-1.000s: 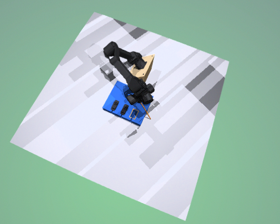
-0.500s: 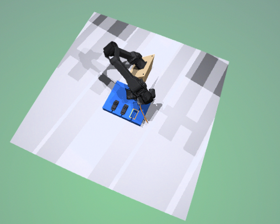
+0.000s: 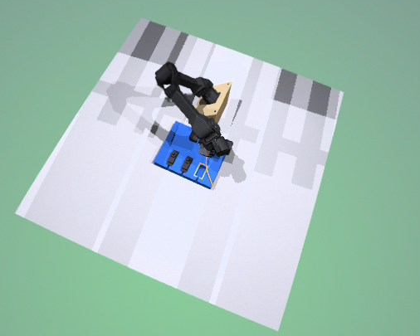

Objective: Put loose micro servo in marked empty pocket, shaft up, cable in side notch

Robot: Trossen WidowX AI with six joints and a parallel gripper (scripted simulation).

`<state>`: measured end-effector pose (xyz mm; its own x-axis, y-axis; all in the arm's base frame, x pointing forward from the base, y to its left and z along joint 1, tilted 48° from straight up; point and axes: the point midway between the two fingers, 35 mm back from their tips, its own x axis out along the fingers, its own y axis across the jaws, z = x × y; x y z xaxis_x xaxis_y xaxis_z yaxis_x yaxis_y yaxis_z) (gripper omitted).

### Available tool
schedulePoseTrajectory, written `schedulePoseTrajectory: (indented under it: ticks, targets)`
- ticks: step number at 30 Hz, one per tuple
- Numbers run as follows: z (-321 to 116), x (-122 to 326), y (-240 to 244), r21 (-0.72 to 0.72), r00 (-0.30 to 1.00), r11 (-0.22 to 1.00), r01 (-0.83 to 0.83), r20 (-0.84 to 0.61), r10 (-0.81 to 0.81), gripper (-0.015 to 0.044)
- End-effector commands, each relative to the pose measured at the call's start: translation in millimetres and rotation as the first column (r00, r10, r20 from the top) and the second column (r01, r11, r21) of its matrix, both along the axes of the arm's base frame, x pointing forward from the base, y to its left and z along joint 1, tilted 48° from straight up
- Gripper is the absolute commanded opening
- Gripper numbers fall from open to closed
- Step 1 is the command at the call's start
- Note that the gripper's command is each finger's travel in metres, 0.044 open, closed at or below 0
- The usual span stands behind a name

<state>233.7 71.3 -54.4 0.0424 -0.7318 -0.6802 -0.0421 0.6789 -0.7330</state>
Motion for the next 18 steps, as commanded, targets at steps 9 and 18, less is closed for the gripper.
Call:
schedulePoseTrajectory:
  ticks: [9, 18]
  targets:
    - [0.3, 18.2, 1.8, 0.006, 0.999, 1.000, 0.024, 0.026, -0.024, 0.0000]
    - [1.6, 55.3, 3.1, 0.006, 0.999, 1.000, 0.024, 0.028, -0.024, 0.0000]
